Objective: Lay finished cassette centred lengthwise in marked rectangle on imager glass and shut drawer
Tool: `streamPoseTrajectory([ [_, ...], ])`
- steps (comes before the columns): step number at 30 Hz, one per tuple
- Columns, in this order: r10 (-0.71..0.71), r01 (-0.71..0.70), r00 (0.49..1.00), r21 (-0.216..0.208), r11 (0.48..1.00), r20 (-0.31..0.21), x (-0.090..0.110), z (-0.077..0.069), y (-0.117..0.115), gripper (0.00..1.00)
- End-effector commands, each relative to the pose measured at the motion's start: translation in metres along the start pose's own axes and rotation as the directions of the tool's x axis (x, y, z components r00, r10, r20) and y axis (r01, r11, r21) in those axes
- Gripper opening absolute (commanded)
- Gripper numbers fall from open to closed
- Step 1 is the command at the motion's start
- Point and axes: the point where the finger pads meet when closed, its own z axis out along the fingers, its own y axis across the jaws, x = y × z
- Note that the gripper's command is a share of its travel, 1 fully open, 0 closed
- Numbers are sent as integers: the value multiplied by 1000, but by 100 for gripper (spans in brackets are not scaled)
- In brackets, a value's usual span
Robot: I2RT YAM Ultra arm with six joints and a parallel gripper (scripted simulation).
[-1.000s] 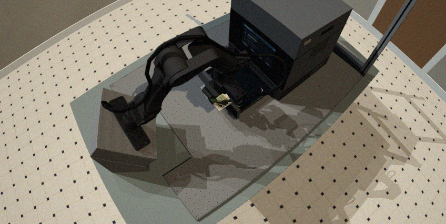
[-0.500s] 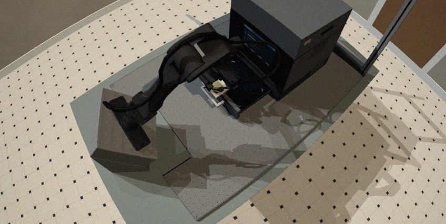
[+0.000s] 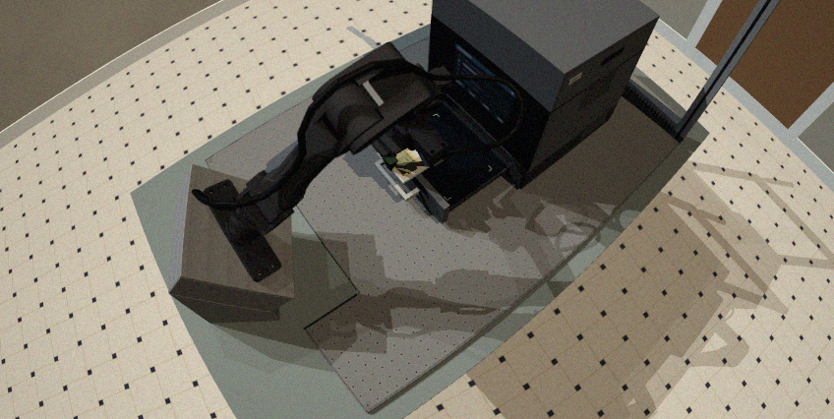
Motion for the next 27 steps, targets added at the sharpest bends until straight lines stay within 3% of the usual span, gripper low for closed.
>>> streamPoseTrajectory([
  [1,19,-19,1000,-59,998,0,-2,-20,19,0],
  [27,19,-19,1000,-59,998,1,-2,-20,19,0],
])
